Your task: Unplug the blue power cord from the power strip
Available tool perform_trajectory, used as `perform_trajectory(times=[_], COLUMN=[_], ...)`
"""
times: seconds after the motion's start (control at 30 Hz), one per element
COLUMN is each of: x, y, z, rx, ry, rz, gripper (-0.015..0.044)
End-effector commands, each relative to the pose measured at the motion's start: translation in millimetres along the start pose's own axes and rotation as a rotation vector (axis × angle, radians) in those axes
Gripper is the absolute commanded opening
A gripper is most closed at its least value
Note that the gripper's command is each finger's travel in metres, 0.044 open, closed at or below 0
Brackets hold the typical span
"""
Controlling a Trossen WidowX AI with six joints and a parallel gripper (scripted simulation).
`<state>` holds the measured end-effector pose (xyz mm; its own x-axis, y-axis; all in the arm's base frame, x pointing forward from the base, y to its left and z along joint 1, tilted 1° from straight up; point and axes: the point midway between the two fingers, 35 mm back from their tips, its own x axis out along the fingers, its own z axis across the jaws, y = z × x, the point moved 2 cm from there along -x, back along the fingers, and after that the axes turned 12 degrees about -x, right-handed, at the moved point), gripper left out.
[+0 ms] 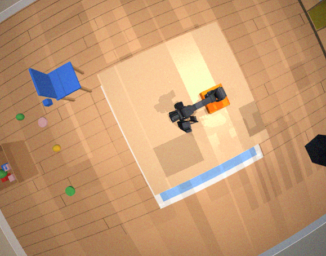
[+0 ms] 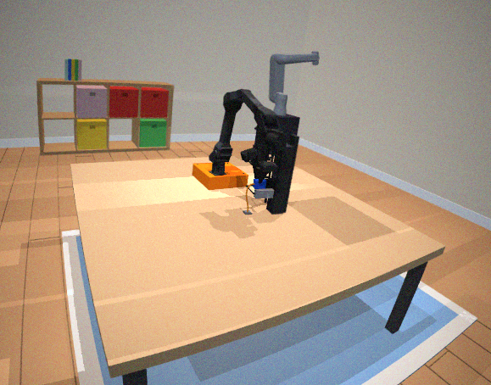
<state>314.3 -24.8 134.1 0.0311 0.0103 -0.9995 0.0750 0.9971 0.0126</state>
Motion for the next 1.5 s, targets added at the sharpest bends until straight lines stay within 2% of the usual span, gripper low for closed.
perform_trajectory(times=[0.0, 0.17, 0.3, 0.57, 1.47], x=[3.1, 3.1, 0.2, 0.2, 0.1], y=[-0.3, -0.3, 0.0, 0.0, -39.8], z=[-0.4, -0.4, -0.1, -0.1, -6.6], rx=[0.004, 0.004, 0.0, 0.0, 0.002], ry=[0.009, 0.009, 0.001, 0.001, 0.005], rz=[-0.002, -0.002, 0.0, 0.0, -0.005], gripper=[0.016, 0.016, 0.0055, 0.0002, 0.0])
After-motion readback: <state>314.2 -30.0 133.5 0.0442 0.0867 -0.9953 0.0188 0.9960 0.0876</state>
